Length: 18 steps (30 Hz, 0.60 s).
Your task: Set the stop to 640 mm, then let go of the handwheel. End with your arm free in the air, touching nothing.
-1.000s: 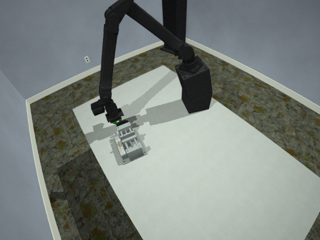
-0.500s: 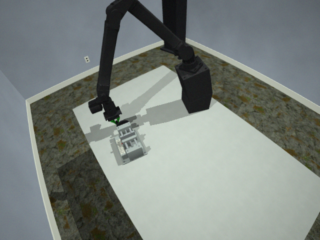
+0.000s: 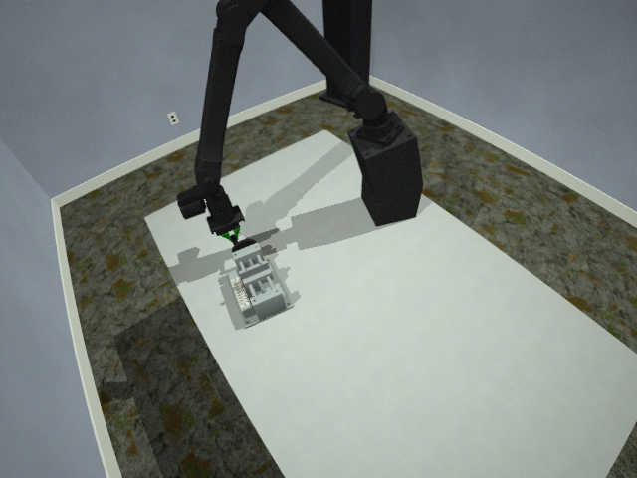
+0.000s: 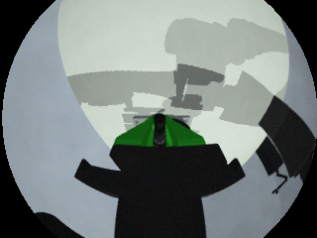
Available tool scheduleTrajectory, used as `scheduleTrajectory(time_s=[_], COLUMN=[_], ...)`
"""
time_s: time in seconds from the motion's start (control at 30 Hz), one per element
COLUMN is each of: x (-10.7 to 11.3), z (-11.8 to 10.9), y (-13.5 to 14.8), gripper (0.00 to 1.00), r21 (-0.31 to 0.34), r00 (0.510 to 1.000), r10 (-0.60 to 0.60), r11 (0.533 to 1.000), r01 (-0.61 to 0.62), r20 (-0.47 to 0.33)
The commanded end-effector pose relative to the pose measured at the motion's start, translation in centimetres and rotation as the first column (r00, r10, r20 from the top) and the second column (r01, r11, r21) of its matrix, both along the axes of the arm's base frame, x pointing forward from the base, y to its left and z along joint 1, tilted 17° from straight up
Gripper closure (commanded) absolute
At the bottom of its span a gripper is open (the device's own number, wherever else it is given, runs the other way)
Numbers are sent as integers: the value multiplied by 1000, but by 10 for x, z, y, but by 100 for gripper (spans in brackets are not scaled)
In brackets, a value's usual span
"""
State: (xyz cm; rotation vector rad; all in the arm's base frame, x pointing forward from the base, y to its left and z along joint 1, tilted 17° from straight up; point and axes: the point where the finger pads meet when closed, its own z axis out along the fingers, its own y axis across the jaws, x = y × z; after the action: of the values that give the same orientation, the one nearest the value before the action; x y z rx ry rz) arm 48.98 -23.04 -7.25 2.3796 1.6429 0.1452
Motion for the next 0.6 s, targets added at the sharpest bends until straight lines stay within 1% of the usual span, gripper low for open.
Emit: scheduleTrajectory(time_s=[0.0,0.1,0.13,0.33,0.43,0.57], x=[30,27,14,-5,-13,-13], z=[41,39,29,26,25,25], y=[-12,-11,-5,-3,0,1], gripper=[94,94,94,94,94,94], r21=[-44,-44,-33,-33,-27,-28], r00=[996,996,998,998,999,999], r10=[1,1,0,-1,0,1], r11=[999,999,999,999,1000,1000], r01=[3,3,2,3,2,1], r20=[91,89,65,61,50,52])
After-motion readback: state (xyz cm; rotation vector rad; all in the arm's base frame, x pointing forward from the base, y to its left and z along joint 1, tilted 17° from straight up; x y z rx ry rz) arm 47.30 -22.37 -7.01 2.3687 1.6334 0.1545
